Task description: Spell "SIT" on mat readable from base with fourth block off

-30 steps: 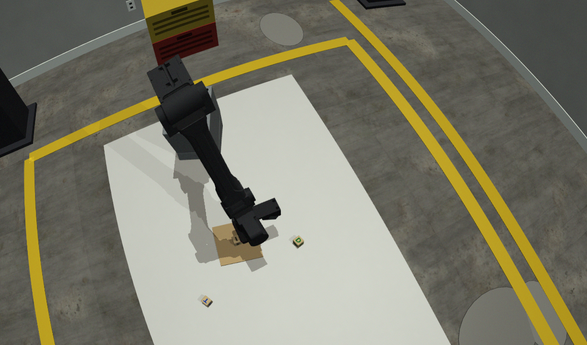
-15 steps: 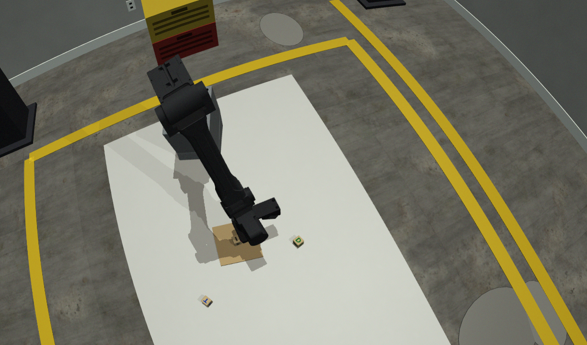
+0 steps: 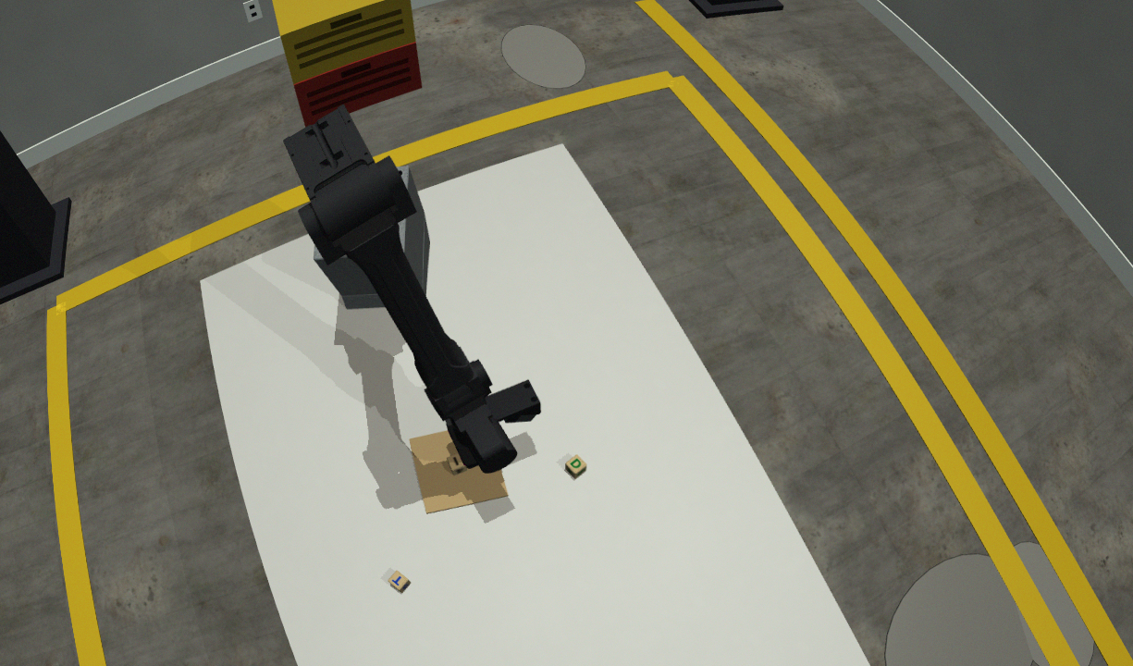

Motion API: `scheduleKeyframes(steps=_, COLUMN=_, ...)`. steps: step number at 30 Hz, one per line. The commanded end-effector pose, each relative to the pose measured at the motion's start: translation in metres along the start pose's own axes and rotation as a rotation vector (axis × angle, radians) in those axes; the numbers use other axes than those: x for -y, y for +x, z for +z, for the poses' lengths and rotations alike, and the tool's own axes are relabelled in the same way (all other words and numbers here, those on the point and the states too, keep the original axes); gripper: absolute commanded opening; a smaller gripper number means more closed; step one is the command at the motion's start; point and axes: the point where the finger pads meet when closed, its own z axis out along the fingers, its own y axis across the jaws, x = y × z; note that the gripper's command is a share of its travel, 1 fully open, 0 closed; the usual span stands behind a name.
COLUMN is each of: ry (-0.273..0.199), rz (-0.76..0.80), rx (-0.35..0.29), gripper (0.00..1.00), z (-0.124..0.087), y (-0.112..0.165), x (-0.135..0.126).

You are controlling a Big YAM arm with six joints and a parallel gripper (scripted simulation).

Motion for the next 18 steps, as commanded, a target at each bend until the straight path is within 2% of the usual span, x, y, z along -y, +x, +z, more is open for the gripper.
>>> scheduleKeyframes(steps=1, ry=-0.001, rz=0.001, rx=0.002, gripper=0.22, z=0.0058, y=0.0045, x=-0.0016)
scheduleKeyframes(steps=18, ry=-0.005, rz=0.0, rx=0.002, gripper=0.22, z=0.0059, y=0.005, x=-0.0047)
